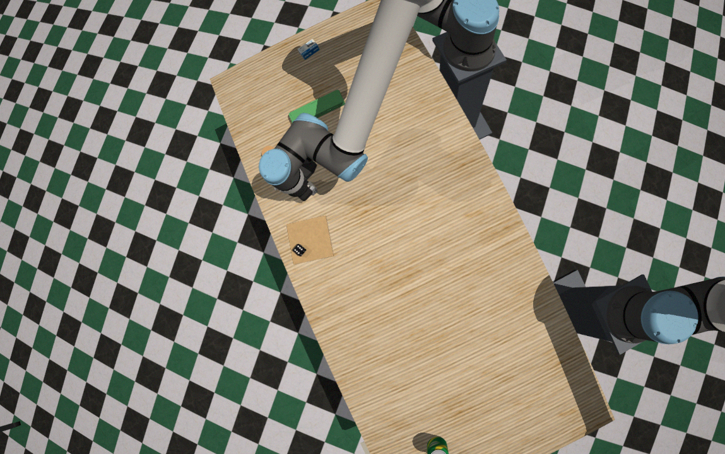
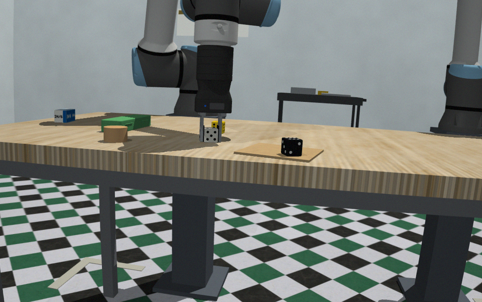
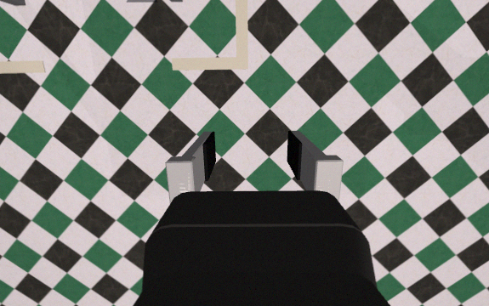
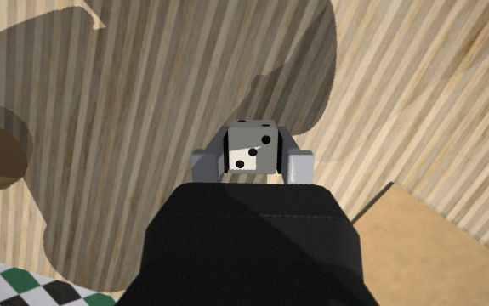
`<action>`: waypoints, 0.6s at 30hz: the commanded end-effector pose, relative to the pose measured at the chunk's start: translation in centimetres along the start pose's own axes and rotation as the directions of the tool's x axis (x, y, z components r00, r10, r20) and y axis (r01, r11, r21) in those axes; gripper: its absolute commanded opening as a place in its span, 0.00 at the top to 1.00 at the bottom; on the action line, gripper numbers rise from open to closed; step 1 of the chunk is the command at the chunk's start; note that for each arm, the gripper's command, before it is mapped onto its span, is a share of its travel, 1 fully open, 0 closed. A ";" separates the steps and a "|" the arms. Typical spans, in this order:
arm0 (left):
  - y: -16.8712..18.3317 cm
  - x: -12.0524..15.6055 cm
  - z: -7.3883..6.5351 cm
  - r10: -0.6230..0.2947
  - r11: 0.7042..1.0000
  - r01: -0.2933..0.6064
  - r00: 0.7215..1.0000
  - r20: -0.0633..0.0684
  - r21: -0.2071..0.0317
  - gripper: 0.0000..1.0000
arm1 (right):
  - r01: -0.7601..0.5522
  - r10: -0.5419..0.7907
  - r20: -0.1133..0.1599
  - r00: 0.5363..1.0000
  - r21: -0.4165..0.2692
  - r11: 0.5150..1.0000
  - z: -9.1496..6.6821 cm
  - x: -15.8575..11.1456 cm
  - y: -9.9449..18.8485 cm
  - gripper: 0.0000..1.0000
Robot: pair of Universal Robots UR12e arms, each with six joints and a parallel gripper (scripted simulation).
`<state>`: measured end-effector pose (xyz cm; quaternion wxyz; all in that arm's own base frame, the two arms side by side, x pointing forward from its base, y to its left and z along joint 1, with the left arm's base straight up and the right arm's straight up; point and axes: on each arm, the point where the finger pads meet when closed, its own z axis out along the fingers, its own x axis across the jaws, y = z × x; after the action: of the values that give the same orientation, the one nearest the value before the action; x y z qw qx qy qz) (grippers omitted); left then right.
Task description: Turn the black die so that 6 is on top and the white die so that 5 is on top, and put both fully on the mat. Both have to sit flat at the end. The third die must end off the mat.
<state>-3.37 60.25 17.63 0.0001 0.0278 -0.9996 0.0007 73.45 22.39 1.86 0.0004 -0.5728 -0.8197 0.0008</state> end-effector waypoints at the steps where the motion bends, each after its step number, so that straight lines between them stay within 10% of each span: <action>1: 0.1 0.0 -0.1 0.000 1.000 0.000 1.000 0.000 -0.001 0.00 | 0.000 0.000 0.000 1.000 -0.002 1.000 -0.1 0.0 0.1 0.43; 18: 0.1 0.0 -0.1 0.000 1.000 0.000 1.000 0.000 -0.001 0.00 | 0.000 0.000 0.000 1.000 -0.002 1.000 -1.1 0.0 0.1 0.43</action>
<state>-3.37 60.25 17.63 0.0001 0.0278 -0.9996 0.0007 73.43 22.38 1.98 0.0005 -0.5728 -0.8197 0.0010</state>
